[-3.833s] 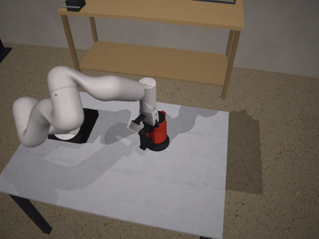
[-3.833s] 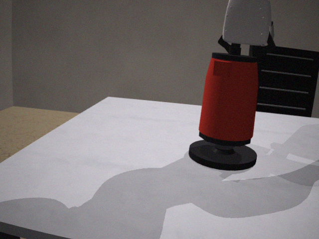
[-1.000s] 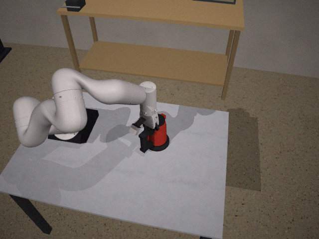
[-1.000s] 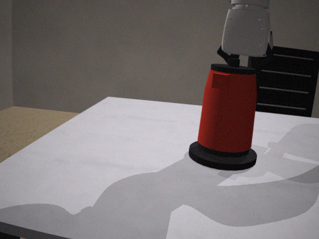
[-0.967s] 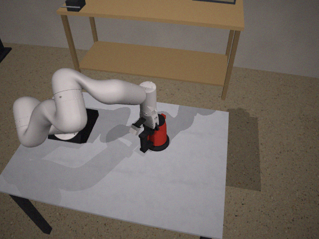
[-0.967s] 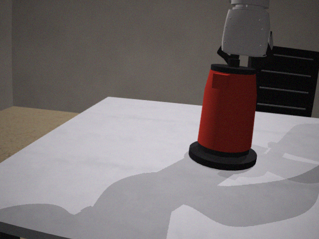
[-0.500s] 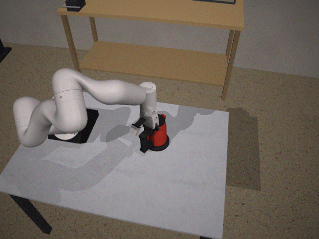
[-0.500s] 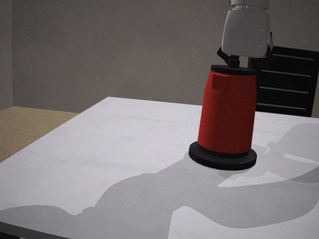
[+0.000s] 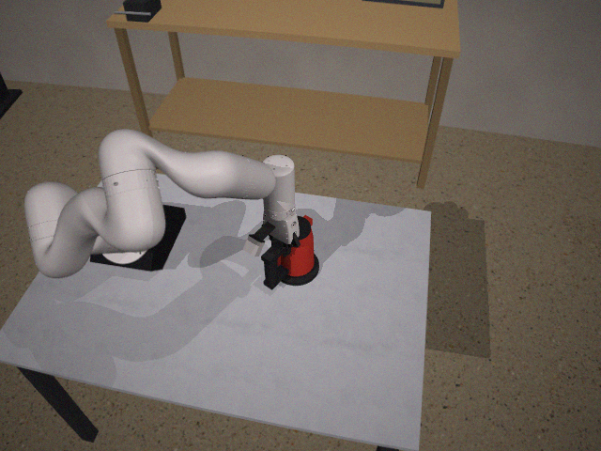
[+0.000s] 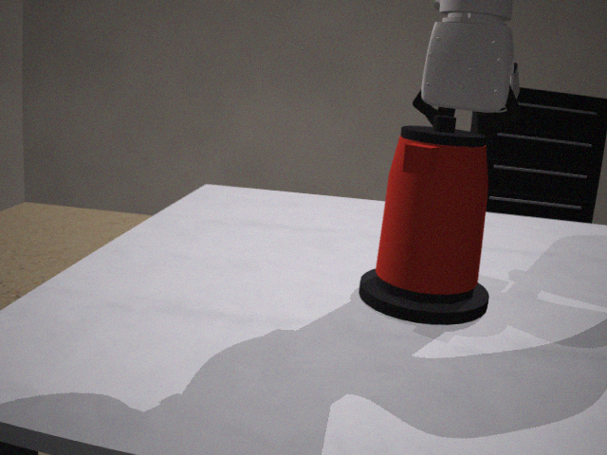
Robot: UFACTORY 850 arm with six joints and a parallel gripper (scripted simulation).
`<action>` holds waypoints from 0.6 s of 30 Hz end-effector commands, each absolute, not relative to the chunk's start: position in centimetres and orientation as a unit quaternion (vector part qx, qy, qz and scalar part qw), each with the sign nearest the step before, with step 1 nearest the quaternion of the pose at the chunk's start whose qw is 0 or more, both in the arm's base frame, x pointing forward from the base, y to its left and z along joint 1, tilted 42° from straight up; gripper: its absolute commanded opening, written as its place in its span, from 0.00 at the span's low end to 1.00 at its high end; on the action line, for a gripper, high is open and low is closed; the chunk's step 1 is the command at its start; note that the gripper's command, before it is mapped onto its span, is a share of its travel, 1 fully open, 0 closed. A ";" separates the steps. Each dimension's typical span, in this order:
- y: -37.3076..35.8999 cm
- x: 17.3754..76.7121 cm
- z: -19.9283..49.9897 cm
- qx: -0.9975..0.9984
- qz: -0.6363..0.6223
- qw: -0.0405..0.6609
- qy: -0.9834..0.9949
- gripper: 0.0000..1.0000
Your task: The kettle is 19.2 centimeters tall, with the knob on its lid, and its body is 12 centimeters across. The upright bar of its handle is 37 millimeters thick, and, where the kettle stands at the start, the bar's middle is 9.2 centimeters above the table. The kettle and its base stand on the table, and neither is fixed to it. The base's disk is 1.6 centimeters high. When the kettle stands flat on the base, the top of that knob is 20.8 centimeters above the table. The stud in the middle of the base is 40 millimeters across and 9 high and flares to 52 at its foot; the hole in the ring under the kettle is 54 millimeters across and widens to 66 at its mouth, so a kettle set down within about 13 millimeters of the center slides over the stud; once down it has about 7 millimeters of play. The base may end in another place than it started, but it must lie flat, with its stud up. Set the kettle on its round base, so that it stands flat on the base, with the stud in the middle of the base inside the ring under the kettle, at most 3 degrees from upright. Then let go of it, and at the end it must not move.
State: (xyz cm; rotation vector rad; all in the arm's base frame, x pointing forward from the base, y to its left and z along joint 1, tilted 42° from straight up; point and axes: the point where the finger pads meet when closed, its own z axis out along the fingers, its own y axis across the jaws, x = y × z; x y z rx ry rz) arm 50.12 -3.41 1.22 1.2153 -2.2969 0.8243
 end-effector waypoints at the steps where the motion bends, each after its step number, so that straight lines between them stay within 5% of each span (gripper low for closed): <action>1: -3.4 50.2 1.2 0.436 0.296 0.205 -0.825 0.00; 8: -3.4 50.2 1.2 0.436 0.296 0.205 -0.825 0.00; 9: -3.4 50.2 1.2 0.436 0.296 0.205 -0.825 0.81; 18: -3.4 50.2 1.2 0.436 0.296 0.205 -0.825 0.81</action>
